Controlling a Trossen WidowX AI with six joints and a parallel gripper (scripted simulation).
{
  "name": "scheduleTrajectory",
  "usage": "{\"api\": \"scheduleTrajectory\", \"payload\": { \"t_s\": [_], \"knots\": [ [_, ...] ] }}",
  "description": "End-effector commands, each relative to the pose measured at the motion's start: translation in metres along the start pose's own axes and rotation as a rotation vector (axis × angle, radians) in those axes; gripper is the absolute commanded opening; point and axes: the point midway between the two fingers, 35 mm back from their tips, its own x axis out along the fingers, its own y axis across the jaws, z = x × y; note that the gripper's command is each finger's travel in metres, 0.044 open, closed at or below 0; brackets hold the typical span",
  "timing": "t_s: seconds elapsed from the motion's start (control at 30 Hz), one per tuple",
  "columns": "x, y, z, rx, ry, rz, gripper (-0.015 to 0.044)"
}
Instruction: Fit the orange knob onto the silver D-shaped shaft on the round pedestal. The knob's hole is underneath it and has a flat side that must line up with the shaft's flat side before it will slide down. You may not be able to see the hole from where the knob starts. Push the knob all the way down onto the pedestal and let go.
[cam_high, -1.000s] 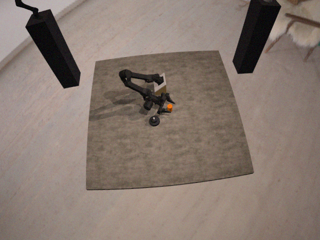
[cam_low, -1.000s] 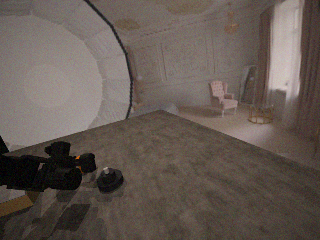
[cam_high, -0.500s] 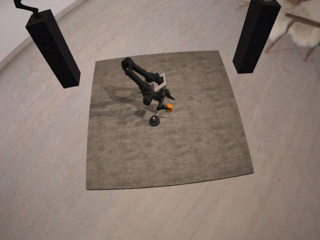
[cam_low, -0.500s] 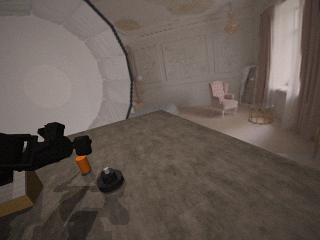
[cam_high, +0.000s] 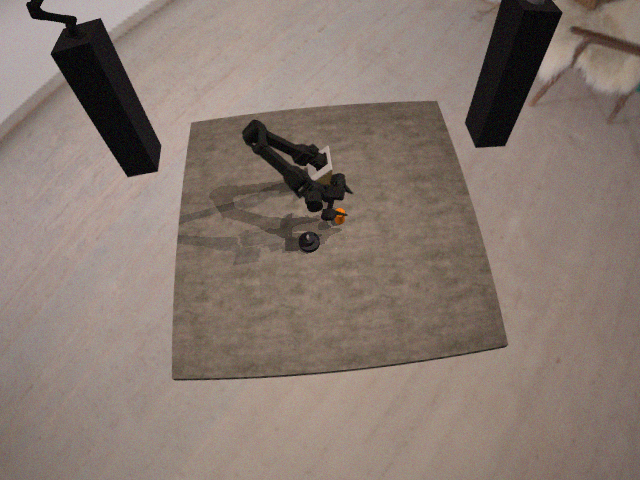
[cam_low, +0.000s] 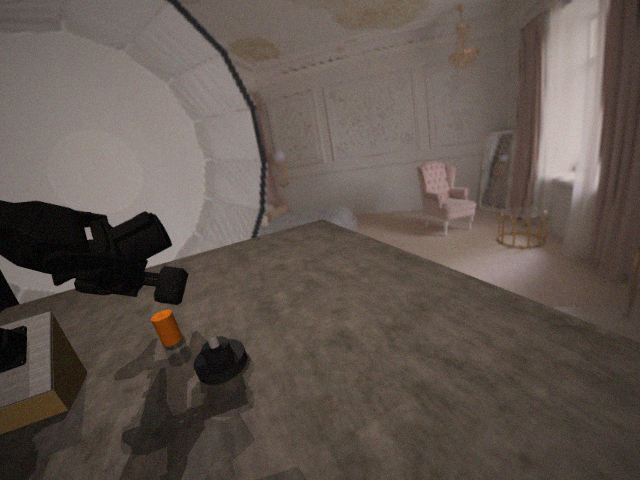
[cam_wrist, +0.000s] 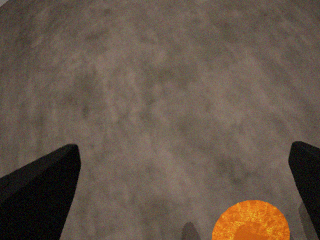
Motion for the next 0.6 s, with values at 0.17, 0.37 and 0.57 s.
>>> {"api": "scheduleTrajectory", "payload": {
  "t_s": [0.17, 0.37, 0.57],
  "knots": [
    [-0.03, -0.002, 0.022, -0.004, 0.789, -0.281, 0.044],
    [-0.034, -0.003, 0.027, -0.021, 0.823, -0.324, 0.044],
    [-0.034, -0.003, 0.027, -0.021, 0.823, -0.324, 0.044]
  ]
}}
